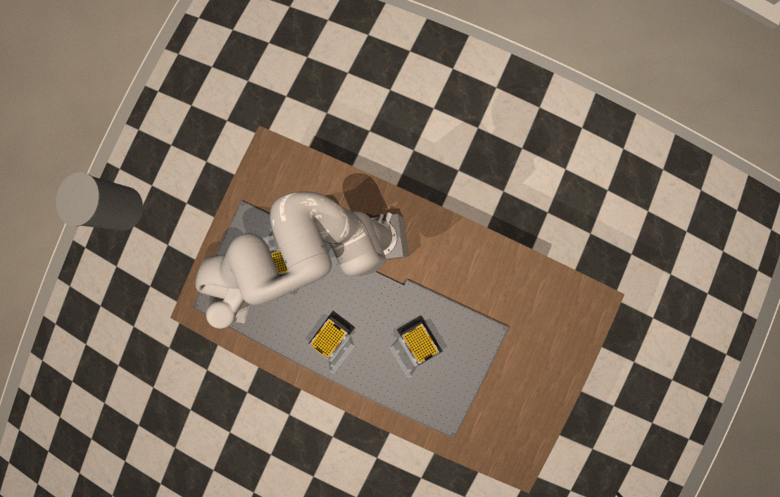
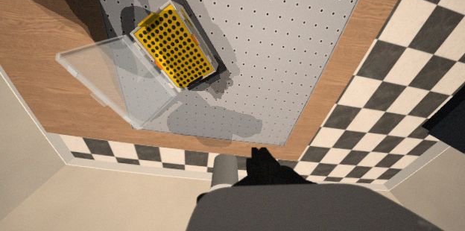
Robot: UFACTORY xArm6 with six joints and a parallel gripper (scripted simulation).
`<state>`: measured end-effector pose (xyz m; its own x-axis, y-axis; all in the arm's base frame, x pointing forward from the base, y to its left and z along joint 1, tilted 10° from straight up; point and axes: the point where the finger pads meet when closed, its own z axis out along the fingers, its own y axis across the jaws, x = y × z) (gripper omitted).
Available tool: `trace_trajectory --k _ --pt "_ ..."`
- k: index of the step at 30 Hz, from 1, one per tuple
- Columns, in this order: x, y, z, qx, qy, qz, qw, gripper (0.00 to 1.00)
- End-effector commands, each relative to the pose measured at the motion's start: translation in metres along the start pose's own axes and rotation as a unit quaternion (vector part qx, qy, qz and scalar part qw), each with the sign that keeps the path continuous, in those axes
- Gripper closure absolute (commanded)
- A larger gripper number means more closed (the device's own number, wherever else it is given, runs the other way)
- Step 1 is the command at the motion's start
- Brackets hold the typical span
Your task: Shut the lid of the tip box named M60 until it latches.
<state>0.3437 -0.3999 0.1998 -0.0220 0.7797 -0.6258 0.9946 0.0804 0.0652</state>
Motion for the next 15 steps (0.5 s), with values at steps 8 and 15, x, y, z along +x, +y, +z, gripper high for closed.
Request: trace_trajectory --k 8,15 --pt "-0.008 -0.049 -0.001 0.0 -0.003 0.003 1.0 1.0" --pt "-0.012 -0.084 0.0 0.0 -0.003 0.003 1.0 1.0"
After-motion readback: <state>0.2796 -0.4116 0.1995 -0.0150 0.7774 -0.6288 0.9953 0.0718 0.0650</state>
